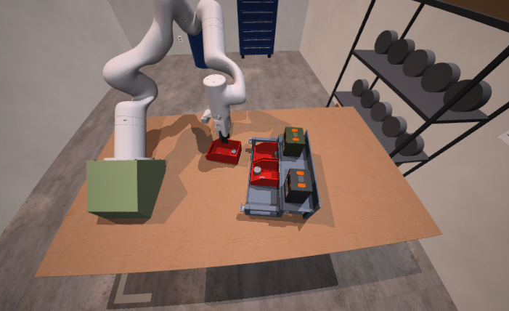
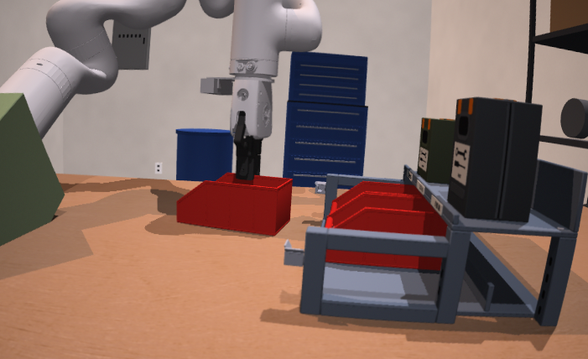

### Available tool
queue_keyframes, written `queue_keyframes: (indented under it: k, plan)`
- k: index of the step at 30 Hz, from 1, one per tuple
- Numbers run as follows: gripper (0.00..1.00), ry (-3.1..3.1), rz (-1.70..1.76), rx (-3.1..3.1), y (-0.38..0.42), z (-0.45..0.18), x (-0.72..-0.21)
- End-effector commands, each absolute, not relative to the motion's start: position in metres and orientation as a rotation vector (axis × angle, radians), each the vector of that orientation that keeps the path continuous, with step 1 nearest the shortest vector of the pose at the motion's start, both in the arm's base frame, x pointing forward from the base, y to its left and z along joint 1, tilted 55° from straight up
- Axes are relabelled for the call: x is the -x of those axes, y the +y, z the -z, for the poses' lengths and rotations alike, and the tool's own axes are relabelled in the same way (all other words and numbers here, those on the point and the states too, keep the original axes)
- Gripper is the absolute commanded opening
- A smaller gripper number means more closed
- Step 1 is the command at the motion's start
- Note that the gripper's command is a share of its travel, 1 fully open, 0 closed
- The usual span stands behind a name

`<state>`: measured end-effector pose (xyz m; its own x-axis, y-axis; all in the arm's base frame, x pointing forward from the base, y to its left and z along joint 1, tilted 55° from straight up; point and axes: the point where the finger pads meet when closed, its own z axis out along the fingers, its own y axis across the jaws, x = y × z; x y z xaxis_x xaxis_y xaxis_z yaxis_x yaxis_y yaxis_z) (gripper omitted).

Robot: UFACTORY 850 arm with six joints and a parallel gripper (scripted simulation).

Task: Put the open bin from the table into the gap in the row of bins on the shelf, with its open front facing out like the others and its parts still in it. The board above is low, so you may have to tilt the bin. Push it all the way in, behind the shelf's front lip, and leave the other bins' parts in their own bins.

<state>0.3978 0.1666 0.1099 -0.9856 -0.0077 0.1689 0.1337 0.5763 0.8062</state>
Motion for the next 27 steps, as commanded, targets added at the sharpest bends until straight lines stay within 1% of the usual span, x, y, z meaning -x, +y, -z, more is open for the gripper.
queue_keyframes:
  k: [1,27]
  plan:
    - [0.29,-2.651,1.376,0.107,0.168,-0.109,-0.398]
    - [0.29,-2.651,1.376,0.107,0.187,-0.096,-0.396]
